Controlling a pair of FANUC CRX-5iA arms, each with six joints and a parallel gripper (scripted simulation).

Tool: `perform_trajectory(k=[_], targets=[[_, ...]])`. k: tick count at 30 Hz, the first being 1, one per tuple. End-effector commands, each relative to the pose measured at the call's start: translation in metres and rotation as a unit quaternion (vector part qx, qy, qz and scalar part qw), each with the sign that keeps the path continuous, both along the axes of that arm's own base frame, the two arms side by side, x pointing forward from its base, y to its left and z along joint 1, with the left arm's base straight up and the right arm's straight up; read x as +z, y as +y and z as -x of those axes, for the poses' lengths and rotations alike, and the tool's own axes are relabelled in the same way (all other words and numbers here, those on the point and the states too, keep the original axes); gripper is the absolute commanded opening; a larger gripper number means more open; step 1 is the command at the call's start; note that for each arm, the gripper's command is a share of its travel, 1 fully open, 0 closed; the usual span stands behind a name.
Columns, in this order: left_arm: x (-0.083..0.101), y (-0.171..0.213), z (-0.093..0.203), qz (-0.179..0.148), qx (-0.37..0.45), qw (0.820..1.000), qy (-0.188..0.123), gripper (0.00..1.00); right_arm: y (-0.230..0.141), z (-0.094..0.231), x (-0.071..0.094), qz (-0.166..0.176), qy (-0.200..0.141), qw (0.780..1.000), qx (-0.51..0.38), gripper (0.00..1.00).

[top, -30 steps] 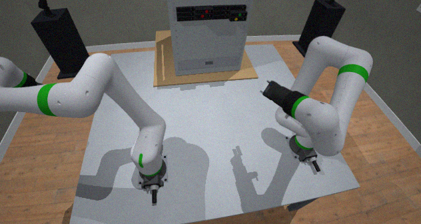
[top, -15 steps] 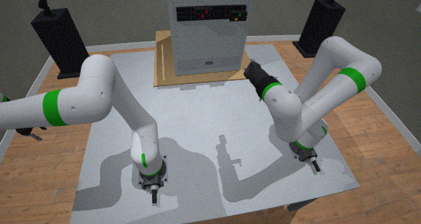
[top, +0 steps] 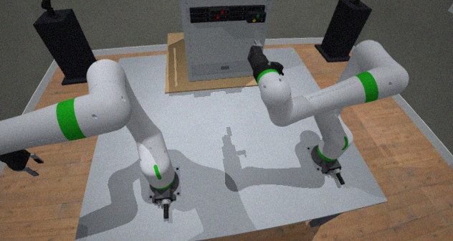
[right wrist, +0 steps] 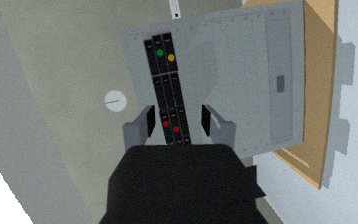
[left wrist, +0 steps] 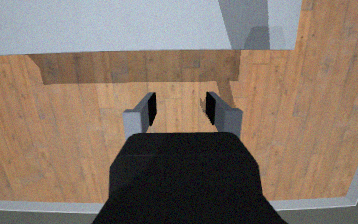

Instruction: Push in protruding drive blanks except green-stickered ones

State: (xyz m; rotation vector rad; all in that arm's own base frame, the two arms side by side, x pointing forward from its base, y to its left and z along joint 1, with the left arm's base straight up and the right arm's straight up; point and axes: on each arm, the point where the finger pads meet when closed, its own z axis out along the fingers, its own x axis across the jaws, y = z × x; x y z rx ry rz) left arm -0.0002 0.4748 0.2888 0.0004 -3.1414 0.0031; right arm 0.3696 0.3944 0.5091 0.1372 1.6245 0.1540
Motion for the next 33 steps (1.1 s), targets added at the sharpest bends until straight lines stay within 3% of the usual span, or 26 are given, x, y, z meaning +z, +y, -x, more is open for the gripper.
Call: perform_trajectory(k=[1,3,14,33], targets=[[0.001,0.000,0.000,-0.001,0.000,1.000,0.000,1.00,0.017,-0.056,0.012,0.014,-0.012,1.000,0.007,1.00],[0.001,0.000,0.000,-0.001,0.000,1.000,0.000,1.00,0.017,-0.056,0.012,0.014,-0.012,1.000,0.007,1.00],[0.001,0.000,0.000,-0.001,0.000,1.000,0.000,1.00,0.011,-0.109,0.012,0.084,-0.029,0.996,0.000,1.00],[0.001,0.000,0.000,-0.001,0.000,1.000,0.000,1.00,0.010,-0.115,0.011,0.091,-0.030,0.995,-0.001,1.00]])
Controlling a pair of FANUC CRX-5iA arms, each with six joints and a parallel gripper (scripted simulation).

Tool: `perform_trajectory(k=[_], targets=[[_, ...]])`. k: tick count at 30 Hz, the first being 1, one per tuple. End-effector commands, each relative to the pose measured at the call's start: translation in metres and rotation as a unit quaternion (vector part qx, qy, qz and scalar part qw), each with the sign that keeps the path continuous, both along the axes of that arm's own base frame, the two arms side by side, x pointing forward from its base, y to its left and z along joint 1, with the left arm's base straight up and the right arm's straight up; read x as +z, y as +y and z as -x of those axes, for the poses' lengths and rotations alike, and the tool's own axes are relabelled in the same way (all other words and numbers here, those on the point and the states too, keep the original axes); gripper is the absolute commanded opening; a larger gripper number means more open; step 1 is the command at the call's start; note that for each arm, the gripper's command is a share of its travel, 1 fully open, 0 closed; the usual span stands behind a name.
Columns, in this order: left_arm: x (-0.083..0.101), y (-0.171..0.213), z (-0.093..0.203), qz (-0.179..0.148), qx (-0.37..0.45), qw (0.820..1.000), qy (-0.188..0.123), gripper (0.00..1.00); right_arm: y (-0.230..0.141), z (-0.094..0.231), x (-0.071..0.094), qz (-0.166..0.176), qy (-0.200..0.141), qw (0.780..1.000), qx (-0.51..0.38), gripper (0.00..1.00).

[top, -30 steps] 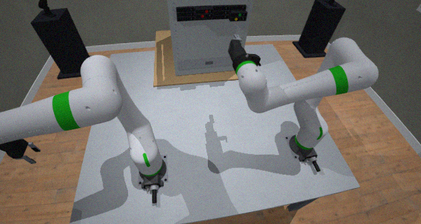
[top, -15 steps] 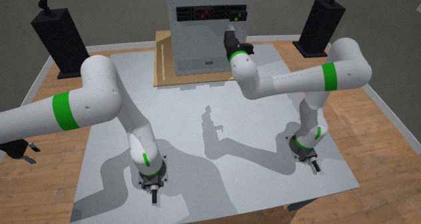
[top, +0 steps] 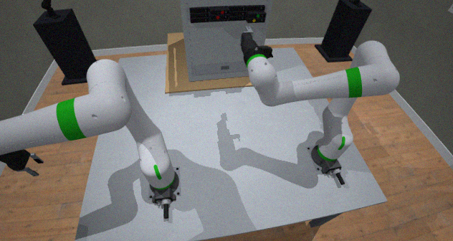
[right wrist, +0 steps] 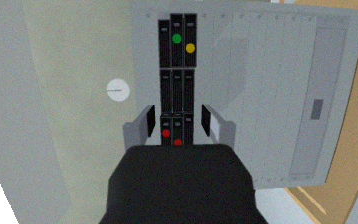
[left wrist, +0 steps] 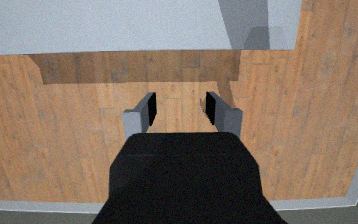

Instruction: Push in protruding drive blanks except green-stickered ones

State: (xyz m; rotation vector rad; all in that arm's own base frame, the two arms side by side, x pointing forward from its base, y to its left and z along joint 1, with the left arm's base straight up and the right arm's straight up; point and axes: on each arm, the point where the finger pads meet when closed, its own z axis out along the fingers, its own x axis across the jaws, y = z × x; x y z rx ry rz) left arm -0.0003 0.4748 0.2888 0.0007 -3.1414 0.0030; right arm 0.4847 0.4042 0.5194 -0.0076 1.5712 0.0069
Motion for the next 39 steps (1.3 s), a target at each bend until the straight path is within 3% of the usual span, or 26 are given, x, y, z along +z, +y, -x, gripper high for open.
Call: perform_trajectory(k=[1,28,39], targets=[[0.001,0.000,0.000,-0.001,0.000,1.000,0.000,1.00,0.000,0.000,0.001,-0.001,-0.001,1.000,0.000,1.00],[0.001,0.000,0.000,-0.001,0.000,1.000,0.000,1.00,0.000,0.000,0.001,-0.001,-0.001,1.000,0.000,1.00],[0.001,0.000,0.000,-0.001,0.000,1.000,0.000,1.00,-0.008,-0.015,0.000,-0.001,-0.001,1.000,0.000,1.00]])
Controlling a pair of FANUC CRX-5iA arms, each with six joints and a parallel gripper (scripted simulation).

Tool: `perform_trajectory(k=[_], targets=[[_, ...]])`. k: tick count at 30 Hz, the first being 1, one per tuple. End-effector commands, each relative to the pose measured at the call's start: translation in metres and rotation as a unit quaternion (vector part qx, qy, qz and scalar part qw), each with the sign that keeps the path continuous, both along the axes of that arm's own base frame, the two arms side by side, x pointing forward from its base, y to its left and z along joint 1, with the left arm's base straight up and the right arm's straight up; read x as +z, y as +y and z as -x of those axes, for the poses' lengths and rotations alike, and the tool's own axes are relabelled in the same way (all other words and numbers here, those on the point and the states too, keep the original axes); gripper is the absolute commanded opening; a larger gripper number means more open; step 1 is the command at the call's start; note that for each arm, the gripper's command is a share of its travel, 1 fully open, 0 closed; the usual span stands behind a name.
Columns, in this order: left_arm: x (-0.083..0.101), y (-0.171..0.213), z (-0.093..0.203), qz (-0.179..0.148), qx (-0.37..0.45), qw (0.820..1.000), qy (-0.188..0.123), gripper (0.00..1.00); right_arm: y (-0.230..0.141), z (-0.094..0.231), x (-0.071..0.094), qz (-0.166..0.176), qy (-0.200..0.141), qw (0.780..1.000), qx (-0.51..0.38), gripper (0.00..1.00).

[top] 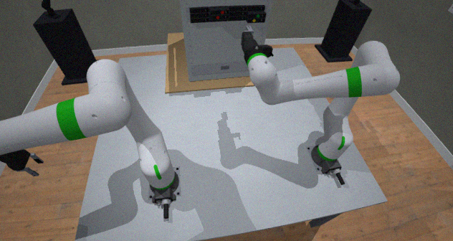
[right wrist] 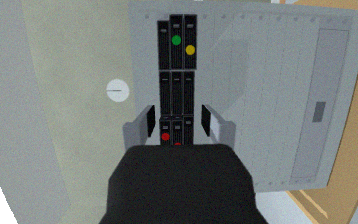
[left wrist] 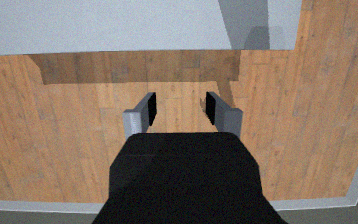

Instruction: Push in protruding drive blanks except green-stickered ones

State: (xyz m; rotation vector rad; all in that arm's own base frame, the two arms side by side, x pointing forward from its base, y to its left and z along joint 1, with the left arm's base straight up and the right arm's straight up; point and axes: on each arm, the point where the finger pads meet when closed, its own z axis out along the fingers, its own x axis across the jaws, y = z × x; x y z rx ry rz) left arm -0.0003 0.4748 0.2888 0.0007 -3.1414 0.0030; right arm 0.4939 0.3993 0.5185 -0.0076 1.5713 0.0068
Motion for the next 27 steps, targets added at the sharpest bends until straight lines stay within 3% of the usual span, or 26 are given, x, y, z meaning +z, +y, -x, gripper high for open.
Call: perform_trajectory(k=[1,27], targets=[[0.001,0.000,0.000,-0.001,0.000,1.000,0.000,1.00,-0.005,-0.009,0.000,-0.001,-0.001,1.000,0.000,1.00],[0.001,0.000,0.000,-0.001,0.000,1.000,0.000,1.00,-0.062,-0.118,-0.009,-0.001,-0.001,1.000,0.000,1.00]])
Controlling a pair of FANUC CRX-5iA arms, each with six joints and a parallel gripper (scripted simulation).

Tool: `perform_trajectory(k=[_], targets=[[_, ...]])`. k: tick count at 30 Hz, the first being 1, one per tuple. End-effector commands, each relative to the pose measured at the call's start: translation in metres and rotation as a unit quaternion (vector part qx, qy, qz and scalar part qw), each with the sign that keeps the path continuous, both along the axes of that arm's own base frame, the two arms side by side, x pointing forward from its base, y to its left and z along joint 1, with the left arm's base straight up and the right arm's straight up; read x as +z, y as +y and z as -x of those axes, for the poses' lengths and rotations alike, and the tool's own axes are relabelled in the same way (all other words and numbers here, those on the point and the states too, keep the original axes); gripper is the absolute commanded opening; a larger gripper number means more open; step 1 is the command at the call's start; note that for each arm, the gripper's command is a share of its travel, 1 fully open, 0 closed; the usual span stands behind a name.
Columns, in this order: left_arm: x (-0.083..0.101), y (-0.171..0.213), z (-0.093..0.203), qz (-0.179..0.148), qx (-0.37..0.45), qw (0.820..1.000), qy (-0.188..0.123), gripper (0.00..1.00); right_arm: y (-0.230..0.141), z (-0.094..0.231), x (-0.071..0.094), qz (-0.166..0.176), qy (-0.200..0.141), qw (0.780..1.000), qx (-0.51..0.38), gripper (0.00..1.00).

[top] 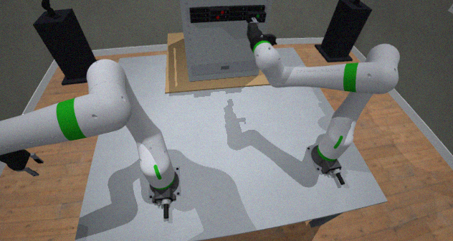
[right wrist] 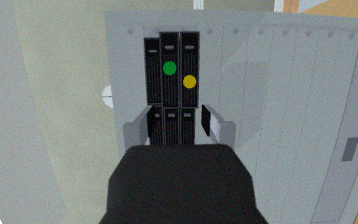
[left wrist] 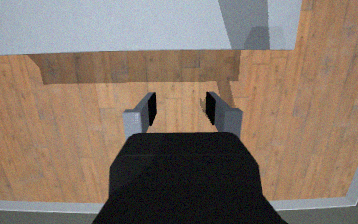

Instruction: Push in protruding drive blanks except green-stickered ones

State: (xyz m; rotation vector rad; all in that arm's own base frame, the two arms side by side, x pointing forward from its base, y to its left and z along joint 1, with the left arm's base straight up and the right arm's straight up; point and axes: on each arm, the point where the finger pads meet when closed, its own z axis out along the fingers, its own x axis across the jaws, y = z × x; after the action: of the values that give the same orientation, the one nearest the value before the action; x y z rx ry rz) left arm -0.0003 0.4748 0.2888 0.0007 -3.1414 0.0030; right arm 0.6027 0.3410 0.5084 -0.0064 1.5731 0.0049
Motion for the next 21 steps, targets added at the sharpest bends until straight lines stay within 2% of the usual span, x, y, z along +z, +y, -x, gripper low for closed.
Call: perform_trajectory(k=[1,21], targets=[[0.0009,0.0002,-0.0001,-0.001,0.000,1.000,0.000,1.00,-0.0039,-0.0090,0.0009,-0.001,-0.002,1.000,0.001,1.00],[0.0009,0.0002,-0.0001,-0.001,0.000,1.000,0.000,1.00,-0.0089,-0.0185,0.0000,-0.001,-0.002,1.000,0.001,1.00]])
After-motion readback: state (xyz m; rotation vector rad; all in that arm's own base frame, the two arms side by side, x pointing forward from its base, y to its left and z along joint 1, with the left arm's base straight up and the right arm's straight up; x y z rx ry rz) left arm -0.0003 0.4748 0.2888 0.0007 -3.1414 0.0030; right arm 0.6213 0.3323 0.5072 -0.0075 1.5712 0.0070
